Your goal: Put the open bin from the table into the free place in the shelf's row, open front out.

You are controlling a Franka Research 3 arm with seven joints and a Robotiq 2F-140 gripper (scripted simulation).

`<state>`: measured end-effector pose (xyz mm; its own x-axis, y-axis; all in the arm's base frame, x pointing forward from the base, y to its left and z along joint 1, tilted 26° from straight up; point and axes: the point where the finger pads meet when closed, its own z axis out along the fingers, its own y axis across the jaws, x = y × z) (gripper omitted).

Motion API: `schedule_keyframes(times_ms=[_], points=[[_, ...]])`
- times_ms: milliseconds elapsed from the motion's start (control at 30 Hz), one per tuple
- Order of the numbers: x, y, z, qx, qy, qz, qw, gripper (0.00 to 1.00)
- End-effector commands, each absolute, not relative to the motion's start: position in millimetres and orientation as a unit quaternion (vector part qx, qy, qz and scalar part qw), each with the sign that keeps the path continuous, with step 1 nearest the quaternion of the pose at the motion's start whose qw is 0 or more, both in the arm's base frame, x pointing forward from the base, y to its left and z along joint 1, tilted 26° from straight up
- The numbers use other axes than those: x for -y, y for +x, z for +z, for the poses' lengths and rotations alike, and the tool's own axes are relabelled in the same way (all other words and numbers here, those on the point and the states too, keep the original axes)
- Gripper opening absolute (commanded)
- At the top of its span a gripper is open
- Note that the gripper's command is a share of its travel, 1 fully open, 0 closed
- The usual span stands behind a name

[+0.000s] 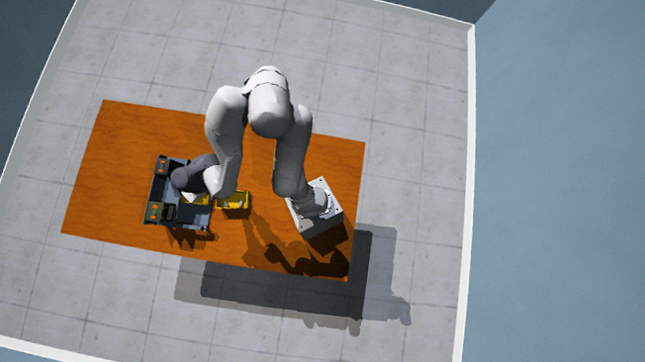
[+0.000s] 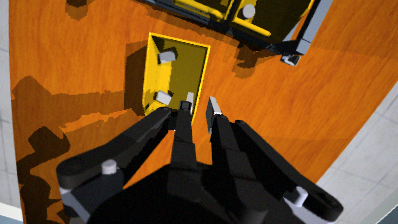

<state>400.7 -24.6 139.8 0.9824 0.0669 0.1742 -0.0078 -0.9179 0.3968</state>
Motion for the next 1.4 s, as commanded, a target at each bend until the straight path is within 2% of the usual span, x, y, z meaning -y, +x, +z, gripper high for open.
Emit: schedule_keyframes(times_ms=[0,1367], points=[[25.9,404.7,133.4,-0.011,0.975,0.099,0.2,0.15],[41.3,411.5,101.1,-0.011,0.975,0.099,0.2,0.15]])
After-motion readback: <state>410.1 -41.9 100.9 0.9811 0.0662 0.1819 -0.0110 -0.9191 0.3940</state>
